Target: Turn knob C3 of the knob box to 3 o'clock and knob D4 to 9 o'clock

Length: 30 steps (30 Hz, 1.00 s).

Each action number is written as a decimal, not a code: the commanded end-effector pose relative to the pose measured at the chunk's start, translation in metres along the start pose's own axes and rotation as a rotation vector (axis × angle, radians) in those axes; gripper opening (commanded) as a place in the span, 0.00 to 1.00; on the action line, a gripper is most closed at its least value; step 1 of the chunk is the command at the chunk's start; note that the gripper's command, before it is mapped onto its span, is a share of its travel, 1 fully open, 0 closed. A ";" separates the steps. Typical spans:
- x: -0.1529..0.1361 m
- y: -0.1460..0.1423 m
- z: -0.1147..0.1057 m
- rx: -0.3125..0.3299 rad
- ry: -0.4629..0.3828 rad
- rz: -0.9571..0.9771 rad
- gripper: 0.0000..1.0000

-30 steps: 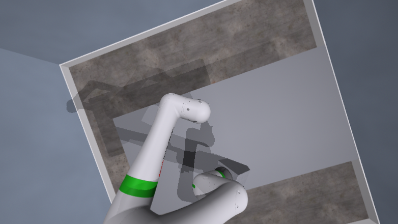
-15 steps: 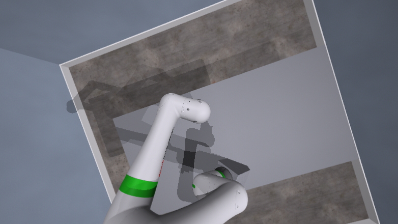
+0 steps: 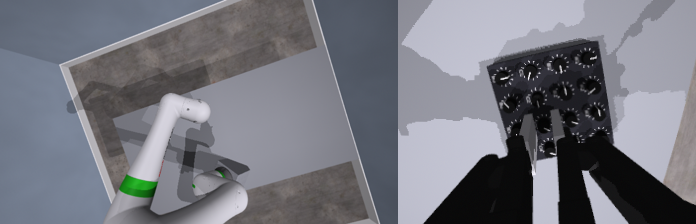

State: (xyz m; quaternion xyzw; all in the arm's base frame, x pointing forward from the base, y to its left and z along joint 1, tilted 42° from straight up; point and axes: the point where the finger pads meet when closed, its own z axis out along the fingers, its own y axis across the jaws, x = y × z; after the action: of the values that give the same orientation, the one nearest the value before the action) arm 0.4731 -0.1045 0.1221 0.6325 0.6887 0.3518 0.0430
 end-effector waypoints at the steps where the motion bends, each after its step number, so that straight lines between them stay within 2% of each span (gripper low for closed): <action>1: 0.000 0.000 0.000 0.000 0.000 0.000 0.12; 13: 0.000 0.000 -0.001 0.000 0.000 0.000 0.12; 20: 0.000 0.000 -0.008 0.000 0.000 0.000 0.12; 30: 0.000 0.000 -0.034 0.000 0.000 0.000 0.12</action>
State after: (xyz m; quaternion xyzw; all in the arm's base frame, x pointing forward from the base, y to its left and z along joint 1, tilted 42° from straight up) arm 0.4583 -0.1172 0.1441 0.6326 0.6887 0.3517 0.0431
